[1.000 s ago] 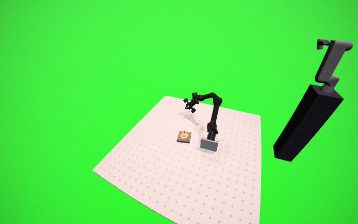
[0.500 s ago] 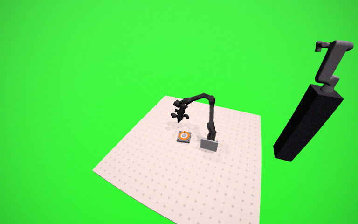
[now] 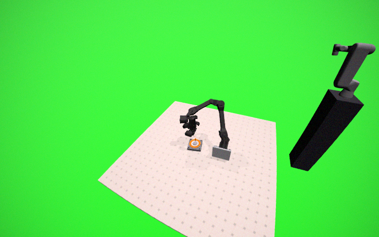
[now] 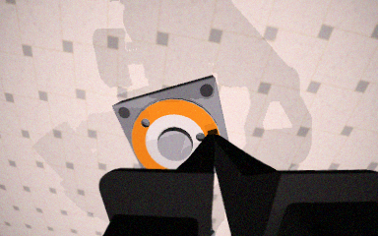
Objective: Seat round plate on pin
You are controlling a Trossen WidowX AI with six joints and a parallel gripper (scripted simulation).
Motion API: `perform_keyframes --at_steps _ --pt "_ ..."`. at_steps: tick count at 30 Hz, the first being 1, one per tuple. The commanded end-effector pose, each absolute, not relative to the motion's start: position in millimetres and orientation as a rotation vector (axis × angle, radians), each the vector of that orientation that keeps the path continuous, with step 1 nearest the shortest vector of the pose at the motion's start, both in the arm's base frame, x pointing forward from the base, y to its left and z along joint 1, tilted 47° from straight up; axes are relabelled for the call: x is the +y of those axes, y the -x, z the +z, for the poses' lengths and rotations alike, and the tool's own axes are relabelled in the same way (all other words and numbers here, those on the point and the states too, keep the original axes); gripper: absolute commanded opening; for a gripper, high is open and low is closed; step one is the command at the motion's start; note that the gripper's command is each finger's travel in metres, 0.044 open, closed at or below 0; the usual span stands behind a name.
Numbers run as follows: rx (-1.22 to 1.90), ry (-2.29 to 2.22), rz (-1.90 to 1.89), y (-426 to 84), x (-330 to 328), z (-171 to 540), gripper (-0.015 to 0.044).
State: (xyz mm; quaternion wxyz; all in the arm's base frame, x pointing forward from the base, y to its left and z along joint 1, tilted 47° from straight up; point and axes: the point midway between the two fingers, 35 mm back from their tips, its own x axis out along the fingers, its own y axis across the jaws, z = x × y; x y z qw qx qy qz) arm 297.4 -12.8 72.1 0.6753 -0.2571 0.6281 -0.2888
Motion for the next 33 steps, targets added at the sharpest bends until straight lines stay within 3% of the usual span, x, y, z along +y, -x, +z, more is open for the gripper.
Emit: perform_keyframes --at_steps 1,33 --pt "1.419 0.612 -0.645 -294.7 -13.3 72.9 0.0" --pt "1.419 0.614 -0.647 -278.0 -55.6 45.6 0.0"
